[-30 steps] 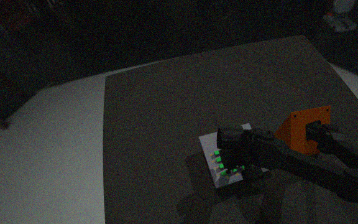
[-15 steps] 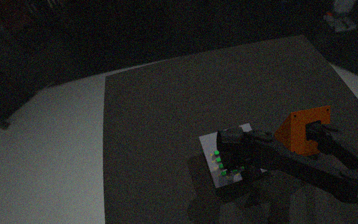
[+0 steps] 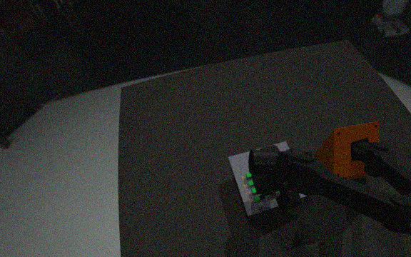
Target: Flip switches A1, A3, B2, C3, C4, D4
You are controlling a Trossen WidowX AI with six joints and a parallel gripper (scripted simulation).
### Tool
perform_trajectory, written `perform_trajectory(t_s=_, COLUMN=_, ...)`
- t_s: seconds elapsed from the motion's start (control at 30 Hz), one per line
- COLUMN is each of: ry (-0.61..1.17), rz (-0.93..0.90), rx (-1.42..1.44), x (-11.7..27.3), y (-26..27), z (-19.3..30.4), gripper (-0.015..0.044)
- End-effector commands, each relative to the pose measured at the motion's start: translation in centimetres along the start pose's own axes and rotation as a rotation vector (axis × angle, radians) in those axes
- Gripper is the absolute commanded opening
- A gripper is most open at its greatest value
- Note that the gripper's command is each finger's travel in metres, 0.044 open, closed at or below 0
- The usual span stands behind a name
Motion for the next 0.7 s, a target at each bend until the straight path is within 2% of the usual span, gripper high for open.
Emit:
perform_trajectory(t_s=0.0, ry=-0.001, rz=-0.003, rx=-0.004, x=-0.08, y=0.01, z=0.01, gripper=0.0000)
perform_trajectory(t_s=0.67, ry=-0.001, rz=-0.003, rx=-0.004, x=-0.35, y=0.01, z=0.02, gripper=0.0000)
Point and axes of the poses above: the point midway between the two fingers, 35 mm back from their tips, its own x axis back along the fingers, its own y axis across the jaws, z = x × y, the point moved 8 cm from there along x, back along the fingers, and after that the axes turned 2 degrees about -x, right-handed, at the moved point
